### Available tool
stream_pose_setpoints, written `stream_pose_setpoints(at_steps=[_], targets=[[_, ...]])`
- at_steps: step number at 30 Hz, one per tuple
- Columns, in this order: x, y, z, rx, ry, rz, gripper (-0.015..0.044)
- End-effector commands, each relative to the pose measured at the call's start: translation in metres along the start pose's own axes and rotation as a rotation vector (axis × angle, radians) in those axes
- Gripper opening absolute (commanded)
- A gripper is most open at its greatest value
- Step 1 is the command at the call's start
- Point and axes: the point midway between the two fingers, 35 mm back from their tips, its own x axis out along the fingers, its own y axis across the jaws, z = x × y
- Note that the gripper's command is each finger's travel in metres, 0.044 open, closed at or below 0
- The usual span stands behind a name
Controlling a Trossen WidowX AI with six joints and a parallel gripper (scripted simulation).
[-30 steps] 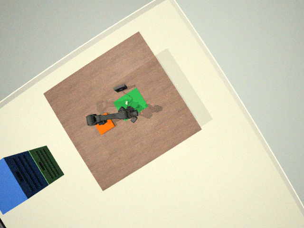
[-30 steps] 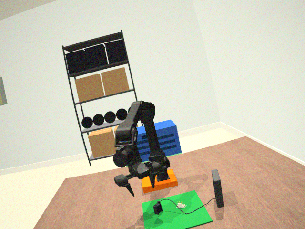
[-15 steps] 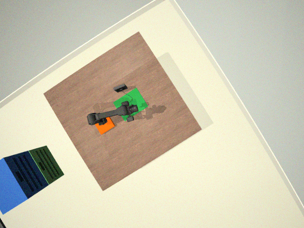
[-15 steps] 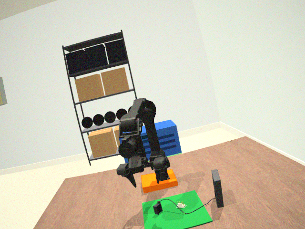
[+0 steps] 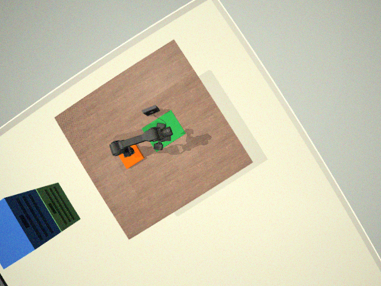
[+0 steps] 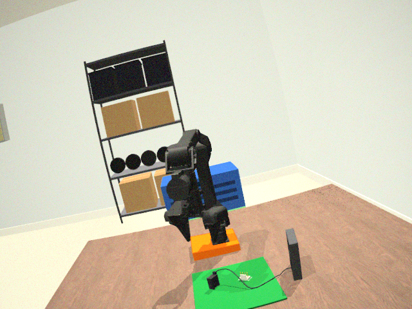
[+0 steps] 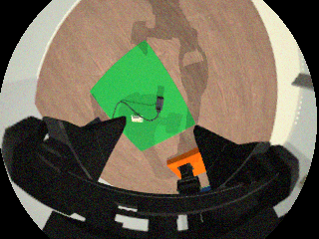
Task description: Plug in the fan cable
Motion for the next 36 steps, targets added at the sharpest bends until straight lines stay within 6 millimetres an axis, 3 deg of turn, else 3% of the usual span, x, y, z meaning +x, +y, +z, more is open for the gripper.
stream_pose_setpoints(at_steps=[1, 5, 12, 23, 36], targets=[[-0.004, 0.001, 0.001, 0.031, -0.009, -0.001, 0.0440], [0.016, 0.003, 0.004, 0.031, -0.009, -0.001, 0.0440], [0.094, 0.001, 0.002, 0.031, -0.009, 0.000, 0.0440], [0.099, 0.001, 0.002, 0.031, -0.009, 0.000, 0.0440], [0.120, 0.002, 0.003, 0.031, -0.009, 0.000, 0.0440]])
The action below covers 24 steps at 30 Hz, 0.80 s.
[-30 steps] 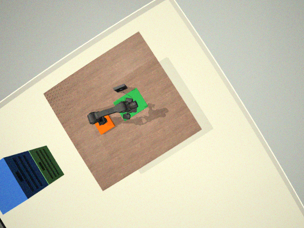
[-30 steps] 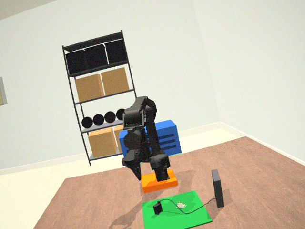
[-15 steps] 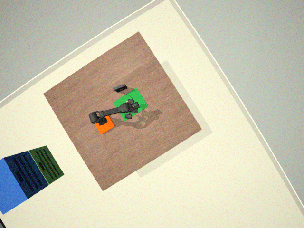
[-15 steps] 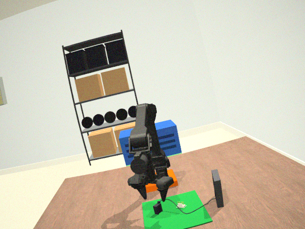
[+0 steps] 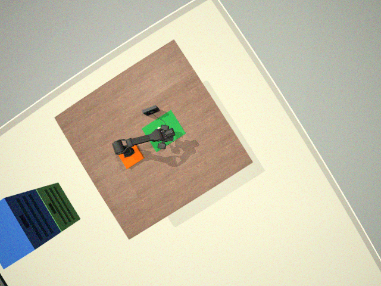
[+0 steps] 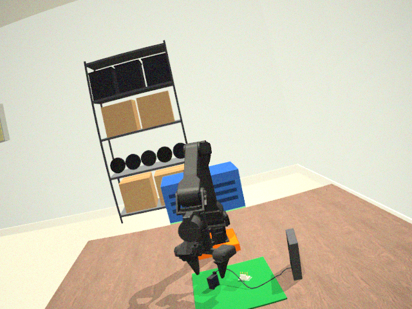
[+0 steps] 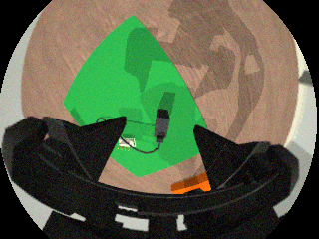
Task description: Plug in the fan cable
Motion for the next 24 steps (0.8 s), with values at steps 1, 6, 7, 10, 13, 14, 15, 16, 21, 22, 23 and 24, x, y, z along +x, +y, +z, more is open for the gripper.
stream_pose_setpoints(at_steps=[1, 6, 7, 10, 13, 14, 15, 16, 21, 22, 23, 24], targets=[[0.009, -0.001, -0.001, 0.004, 0.003, -0.006, 0.0440], [0.018, -0.002, -0.001, 0.004, 0.003, -0.006, 0.0440], [0.019, -0.002, -0.001, 0.004, 0.003, -0.006, 0.0440], [0.024, -0.002, -0.002, 0.004, 0.003, -0.006, 0.0440], [0.029, -0.002, -0.002, 0.004, 0.004, -0.006, 0.0440], [0.030, -0.002, -0.002, 0.004, 0.004, -0.006, 0.0440], [0.032, -0.002, -0.002, 0.004, 0.004, -0.006, 0.0440], [0.033, -0.002, -0.002, 0.004, 0.004, -0.006, 0.0440], [0.034, -0.002, -0.002, 0.004, 0.004, -0.006, 0.0440], [0.034, -0.002, -0.002, 0.004, 0.004, -0.006, 0.0440], [0.034, -0.002, -0.002, 0.004, 0.004, -0.006, 0.0440], [0.032, -0.001, -0.001, 0.000, 0.002, -0.001, 0.0414]])
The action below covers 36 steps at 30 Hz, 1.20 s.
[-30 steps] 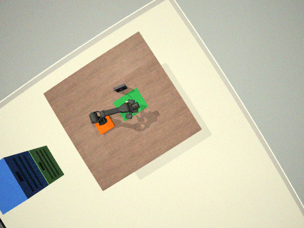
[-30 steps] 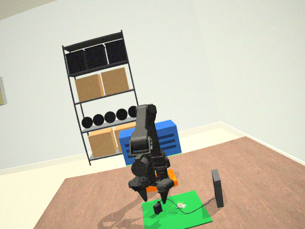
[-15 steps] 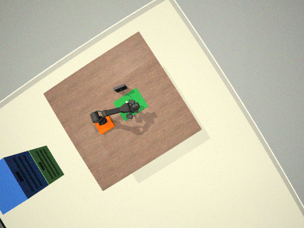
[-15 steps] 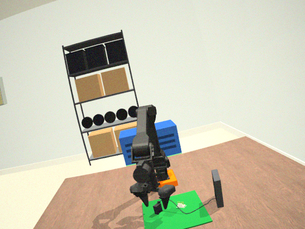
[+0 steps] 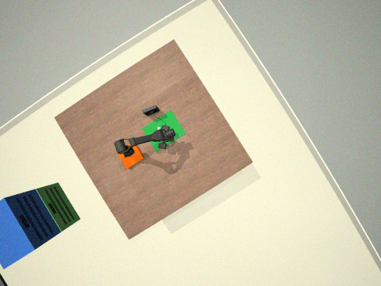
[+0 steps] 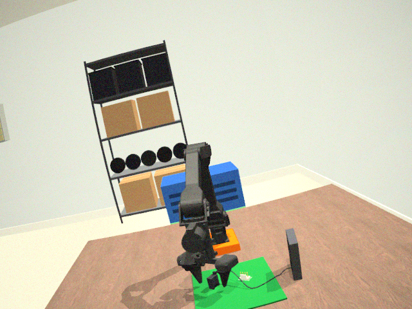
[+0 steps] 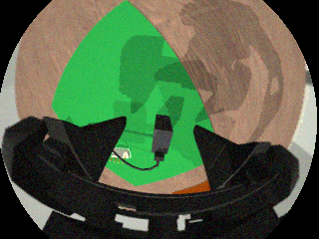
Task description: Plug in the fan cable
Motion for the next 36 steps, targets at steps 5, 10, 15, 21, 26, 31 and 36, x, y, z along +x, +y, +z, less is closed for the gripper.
stream_pose_setpoints(at_steps=[5, 10, 15, 21, 26, 31, 36], targets=[[0.000, 0.000, 0.000, 0.000, 0.000, 0.000, 0.0282], [0.000, 0.000, 0.000, 0.000, 0.000, 0.000, 0.0151], [0.000, 0.000, 0.000, 0.000, 0.000, 0.000, 0.0020], [-0.011, 0.000, 0.001, 0.001, 0.000, -0.001, 0.0000], [-0.050, 0.000, 0.000, 0.005, 0.001, -0.005, 0.0000], [-0.049, 0.001, 0.000, 0.011, 0.001, -0.004, 0.0000], [-0.049, 0.009, -0.007, 0.161, 0.001, -0.004, 0.0000]])
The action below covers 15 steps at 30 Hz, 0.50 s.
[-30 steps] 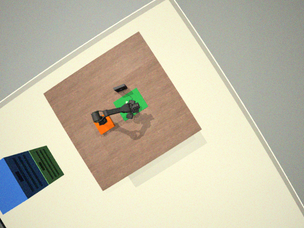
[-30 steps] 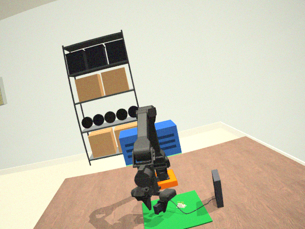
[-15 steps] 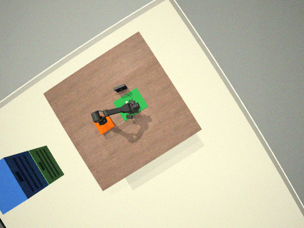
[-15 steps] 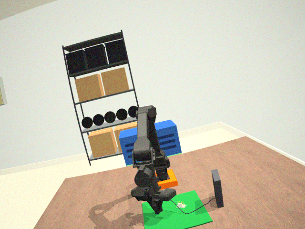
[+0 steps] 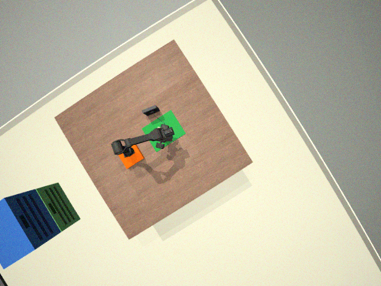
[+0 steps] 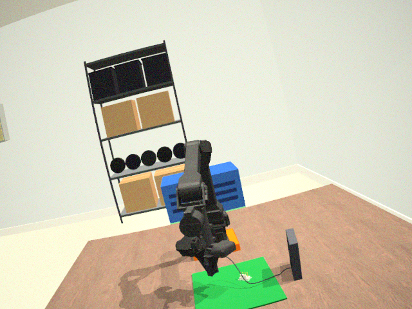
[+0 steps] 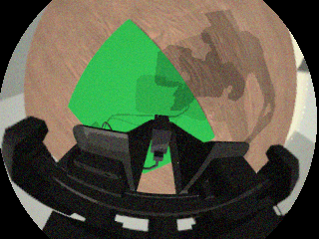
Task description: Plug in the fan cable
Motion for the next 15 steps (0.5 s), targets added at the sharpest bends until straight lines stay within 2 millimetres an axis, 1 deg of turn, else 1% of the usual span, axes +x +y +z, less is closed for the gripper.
stream_pose_setpoints(at_steps=[1, 15], targets=[[-0.003, 0.007, -0.005, 0.121, -0.006, 0.002, 0.0000], [-0.003, 0.028, -0.031, 0.606, -0.003, 0.004, 0.0000]])
